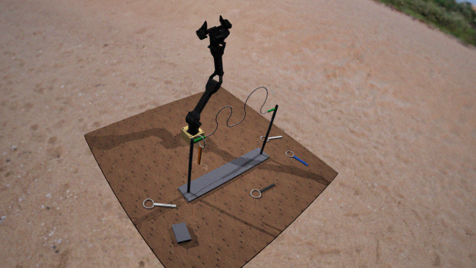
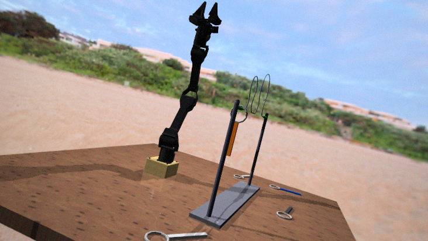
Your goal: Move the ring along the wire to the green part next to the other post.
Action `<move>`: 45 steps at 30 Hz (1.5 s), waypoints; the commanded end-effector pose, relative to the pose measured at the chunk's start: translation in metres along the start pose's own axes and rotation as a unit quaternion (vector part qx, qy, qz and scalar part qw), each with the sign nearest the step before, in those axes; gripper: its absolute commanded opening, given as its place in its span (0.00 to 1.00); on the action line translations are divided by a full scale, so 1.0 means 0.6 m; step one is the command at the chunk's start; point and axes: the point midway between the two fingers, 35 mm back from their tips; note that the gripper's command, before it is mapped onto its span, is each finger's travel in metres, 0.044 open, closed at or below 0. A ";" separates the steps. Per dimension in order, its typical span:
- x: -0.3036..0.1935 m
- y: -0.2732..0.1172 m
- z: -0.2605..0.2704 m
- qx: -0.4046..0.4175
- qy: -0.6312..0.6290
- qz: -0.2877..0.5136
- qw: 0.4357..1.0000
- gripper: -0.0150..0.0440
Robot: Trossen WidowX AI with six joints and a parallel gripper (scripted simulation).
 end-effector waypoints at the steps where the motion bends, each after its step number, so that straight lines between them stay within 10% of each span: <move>1: 0.001 0.001 0.002 0.001 0.001 -0.001 1.000 0.89; 9: 0.072 0.046 0.128 0.050 0.108 -0.046 0.992 0.53; 27: 0.336 0.072 0.431 0.138 0.400 -0.187 0.887 0.53; 45: 0.660 -0.181 0.669 0.322 0.694 -0.289 0.575 0.53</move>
Point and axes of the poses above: the point midway between the two fingers, 35 mm back from their tips, its own y axis out along the fingers, its own z axis across the jaws, x = y × z, and after that the axes turned 5 degrees about -y, right-handed
